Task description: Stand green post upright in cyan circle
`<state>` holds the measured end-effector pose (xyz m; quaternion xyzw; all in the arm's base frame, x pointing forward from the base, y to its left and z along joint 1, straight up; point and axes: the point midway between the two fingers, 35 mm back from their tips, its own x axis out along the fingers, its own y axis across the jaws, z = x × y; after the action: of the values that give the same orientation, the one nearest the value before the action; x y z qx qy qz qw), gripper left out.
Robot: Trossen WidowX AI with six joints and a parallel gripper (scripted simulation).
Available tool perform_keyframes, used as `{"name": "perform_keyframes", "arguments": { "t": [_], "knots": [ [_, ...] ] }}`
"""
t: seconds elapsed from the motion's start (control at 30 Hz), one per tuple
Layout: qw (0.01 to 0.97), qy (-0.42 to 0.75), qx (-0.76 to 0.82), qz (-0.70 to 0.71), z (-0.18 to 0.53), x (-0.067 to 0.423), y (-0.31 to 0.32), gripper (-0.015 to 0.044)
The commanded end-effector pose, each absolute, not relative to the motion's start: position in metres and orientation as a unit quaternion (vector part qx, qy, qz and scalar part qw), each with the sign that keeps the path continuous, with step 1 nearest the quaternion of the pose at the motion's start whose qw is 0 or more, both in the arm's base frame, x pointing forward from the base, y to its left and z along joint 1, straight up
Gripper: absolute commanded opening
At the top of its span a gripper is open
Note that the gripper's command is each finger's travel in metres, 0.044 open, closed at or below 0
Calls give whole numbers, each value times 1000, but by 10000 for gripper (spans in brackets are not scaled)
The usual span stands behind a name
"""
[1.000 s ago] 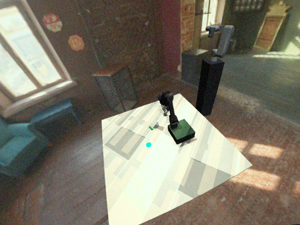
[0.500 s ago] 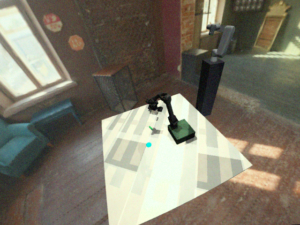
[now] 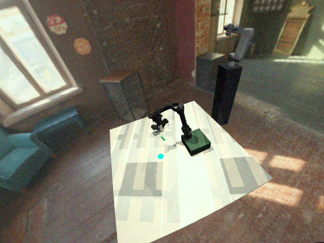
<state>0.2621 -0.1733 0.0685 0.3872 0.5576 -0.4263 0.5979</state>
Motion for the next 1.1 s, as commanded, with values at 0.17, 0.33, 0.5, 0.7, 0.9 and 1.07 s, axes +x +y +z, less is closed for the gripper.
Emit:
{"name": "perform_keyframes", "arguments": {
  "t": [0.17,0.33,0.5,0.7,0.9,1.07],
  "knots": [
    [621,593,361,-363,77,273,-146,232],
    [621,593,361,-363,35,279,-150,232],
    [621,594,361,-363,-26,278,-149,232],
    [621,594,361,-363,-42,276,-148,206],
    [621,594,361,-363,-42,276,-148,49],
    [621,593,362,-363,-41,276,-148,23]
  ]
}}
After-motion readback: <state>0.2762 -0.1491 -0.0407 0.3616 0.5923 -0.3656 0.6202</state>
